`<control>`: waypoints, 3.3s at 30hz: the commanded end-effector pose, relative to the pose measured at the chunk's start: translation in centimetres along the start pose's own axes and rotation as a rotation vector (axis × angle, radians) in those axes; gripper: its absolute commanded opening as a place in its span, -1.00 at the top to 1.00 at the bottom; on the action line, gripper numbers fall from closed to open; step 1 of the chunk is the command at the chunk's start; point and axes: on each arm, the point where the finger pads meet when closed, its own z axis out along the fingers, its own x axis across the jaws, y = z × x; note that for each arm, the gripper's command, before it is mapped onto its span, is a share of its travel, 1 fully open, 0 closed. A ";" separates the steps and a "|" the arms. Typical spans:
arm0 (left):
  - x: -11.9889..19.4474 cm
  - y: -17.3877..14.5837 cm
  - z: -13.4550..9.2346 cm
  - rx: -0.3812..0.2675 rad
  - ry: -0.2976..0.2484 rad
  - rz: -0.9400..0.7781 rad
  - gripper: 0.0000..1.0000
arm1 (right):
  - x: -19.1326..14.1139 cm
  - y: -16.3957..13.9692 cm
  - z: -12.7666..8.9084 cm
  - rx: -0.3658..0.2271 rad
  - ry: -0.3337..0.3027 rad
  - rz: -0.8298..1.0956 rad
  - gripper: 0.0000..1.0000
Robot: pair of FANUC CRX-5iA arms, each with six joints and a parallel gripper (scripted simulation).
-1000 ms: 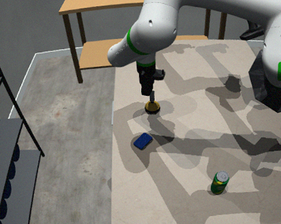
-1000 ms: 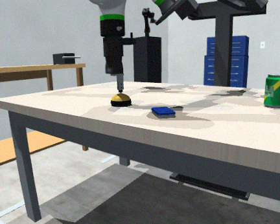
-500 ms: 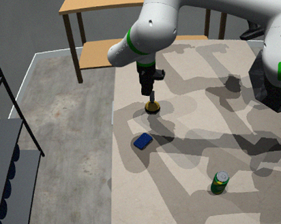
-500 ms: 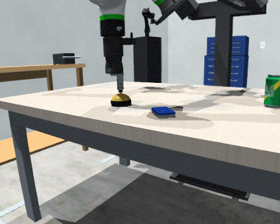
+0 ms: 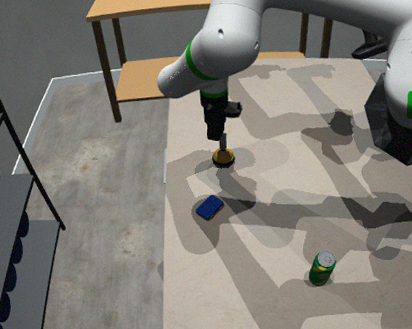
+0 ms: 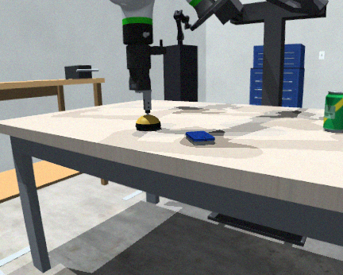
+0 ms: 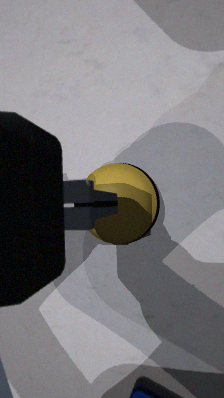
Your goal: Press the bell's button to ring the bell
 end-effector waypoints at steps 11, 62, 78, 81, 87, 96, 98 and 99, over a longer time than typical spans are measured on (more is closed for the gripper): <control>-0.1 0.1 -1.9 -0.001 -0.001 0.000 0.65 | -0.1 0.0 -0.1 -0.002 -0.001 0.000 -1.00; -0.1 0.1 -7.0 -0.001 -0.001 0.000 0.65 | -0.1 0.0 -0.1 -0.002 -0.001 0.000 -1.00; -0.1 0.1 -7.0 -0.001 -0.001 0.000 0.65 | -0.1 0.0 -0.1 -0.002 -0.001 0.000 -1.00; -0.1 0.1 -7.0 -0.001 -0.001 0.000 0.65 | -0.1 0.0 -0.1 -0.002 -0.001 0.000 -1.00; -0.1 0.1 -7.0 -0.001 -0.001 0.000 0.65 | -0.1 0.0 -0.1 -0.002 -0.001 0.000 -1.00; -0.1 0.1 -7.0 -0.001 -0.001 0.000 0.65 | -0.1 0.0 -0.1 -0.002 -0.001 0.000 -1.00; -0.1 0.1 -7.0 -0.001 -0.001 0.000 0.65 | -0.1 0.0 -0.1 -0.002 -0.001 0.000 -1.00; -0.1 0.1 -7.0 -0.001 -0.001 0.000 0.65 | -0.1 0.0 -0.1 -0.002 -0.001 0.000 -1.00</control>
